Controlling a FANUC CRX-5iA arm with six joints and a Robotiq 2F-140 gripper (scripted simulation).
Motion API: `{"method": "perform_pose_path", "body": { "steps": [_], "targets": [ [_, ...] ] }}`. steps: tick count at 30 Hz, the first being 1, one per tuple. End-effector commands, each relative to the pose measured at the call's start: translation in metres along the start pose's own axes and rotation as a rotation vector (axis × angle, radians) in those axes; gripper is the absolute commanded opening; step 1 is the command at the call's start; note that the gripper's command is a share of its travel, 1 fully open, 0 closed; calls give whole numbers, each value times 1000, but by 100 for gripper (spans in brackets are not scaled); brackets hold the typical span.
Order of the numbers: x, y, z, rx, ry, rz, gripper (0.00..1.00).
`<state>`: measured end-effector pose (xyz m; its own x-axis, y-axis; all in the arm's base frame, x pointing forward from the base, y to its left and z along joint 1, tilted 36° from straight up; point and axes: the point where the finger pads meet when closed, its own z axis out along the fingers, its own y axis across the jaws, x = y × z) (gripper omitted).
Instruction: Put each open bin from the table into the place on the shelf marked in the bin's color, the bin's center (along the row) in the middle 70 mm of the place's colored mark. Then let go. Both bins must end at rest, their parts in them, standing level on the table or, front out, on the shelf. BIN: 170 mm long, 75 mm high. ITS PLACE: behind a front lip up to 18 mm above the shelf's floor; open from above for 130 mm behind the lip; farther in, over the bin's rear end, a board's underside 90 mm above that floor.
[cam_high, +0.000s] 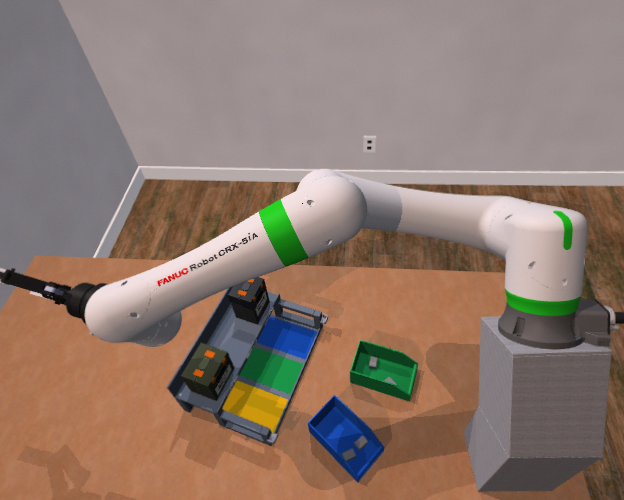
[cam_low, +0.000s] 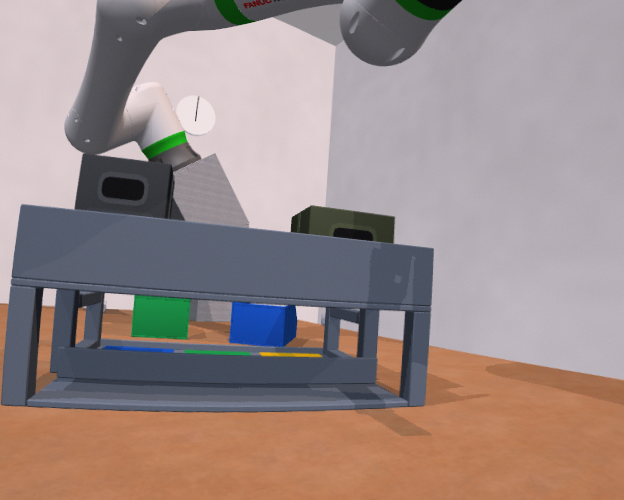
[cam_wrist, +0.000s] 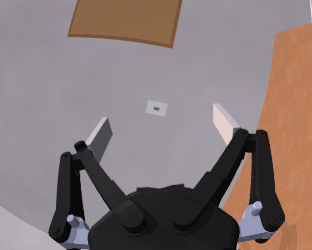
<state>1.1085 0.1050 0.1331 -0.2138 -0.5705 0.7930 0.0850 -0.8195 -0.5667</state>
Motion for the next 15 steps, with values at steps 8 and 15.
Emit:
{"method": "perform_pose_path", "body": {
  "steps": [8, 15],
  "targets": [
    [-5, -15, 12, 12, -83, -3, 100],
    [-7, -27, 14, 19, -136, -8, 100]
  ]
}}
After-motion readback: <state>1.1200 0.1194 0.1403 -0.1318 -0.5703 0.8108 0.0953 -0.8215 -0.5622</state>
